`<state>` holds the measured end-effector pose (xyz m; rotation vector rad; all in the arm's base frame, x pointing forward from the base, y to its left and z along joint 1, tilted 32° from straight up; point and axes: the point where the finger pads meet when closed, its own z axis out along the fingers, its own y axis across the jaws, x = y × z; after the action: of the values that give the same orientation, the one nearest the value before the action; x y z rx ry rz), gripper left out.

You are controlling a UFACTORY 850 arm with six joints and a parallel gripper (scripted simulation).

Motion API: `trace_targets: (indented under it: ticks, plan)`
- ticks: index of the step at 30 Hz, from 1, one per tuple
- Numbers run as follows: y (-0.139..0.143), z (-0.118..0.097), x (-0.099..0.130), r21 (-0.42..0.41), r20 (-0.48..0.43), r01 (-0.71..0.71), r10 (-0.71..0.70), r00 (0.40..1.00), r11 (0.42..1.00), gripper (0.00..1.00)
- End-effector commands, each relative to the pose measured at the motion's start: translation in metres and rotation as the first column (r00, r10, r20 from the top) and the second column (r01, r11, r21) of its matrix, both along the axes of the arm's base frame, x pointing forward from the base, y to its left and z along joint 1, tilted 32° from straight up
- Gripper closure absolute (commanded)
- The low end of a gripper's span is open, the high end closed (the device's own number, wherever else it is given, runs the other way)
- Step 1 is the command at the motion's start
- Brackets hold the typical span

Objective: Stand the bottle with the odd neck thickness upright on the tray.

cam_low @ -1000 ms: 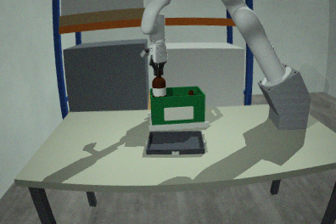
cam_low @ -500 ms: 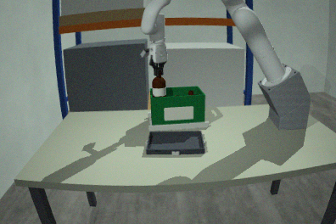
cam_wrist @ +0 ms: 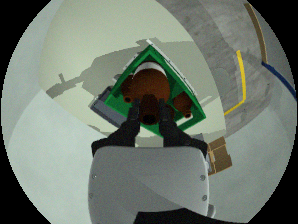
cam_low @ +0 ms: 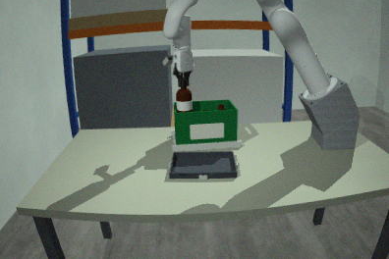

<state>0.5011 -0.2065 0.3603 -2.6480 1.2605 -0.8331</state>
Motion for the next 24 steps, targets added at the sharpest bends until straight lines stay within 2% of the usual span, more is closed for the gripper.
trace_targets:
  ticks: [1, 24]
  plan:
    - [0.000, 0.003, -0.001, -0.001, 0.002, 0.000, 0.000, 1.000, 1.000, 1.00]
    - [0.004, 0.023, -0.013, -0.001, 0.002, 0.000, 0.000, 1.000, 1.000, 1.00]
